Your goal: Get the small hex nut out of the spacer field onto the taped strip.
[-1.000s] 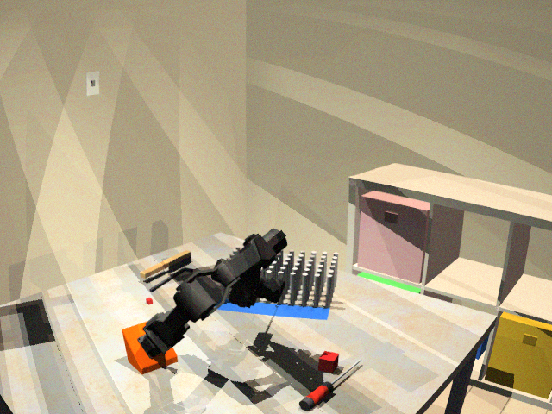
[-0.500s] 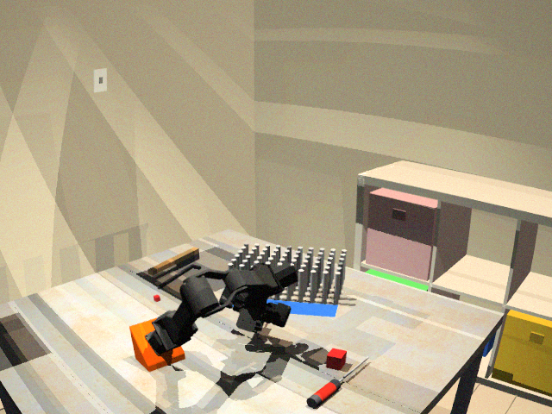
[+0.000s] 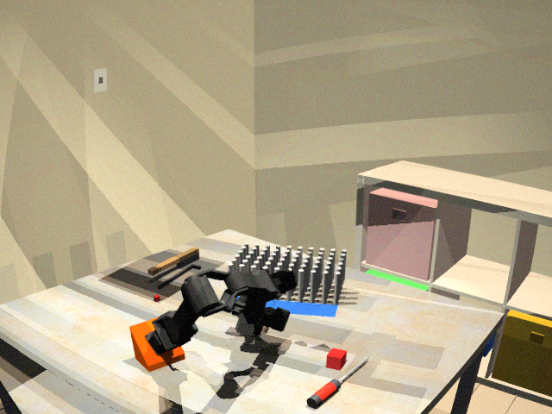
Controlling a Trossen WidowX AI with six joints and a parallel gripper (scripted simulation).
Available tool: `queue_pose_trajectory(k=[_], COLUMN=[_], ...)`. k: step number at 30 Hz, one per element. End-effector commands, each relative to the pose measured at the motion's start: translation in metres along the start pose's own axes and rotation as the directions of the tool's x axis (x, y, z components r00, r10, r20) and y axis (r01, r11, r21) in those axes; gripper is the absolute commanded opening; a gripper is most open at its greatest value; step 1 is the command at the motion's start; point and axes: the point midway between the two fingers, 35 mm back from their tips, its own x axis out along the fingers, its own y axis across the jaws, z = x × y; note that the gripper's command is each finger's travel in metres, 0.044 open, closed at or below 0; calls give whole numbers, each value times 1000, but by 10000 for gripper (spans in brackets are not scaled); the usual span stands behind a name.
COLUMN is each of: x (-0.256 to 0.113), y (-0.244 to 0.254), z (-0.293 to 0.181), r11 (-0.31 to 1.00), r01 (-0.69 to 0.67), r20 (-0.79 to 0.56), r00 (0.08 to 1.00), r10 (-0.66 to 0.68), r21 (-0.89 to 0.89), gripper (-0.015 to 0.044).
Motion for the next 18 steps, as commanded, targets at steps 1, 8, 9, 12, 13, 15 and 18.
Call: queue_pose_trajectory(k=[1,8,9,12,13,15,18], x=[1,3,4,4,5,5,6], y=[0,0,0,0,0,1,1], z=[-3,-7,-7,-9,-9,-10,-11], r11=[1000,1000,1000,1000,1000,1000,1000], r01=[2,2,2,2,2,2,1], r20=[-8,-8,-8,-8,-8,-8,-8], r00=[1000,1000,1000,1000,1000,1000,1000], r10=[-2,-2,-2,-2,-2,-2,-1], r21=[-4,-3,-3,-3,-3,-3,-2], gripper=[0,0,0,0,0,0,0])
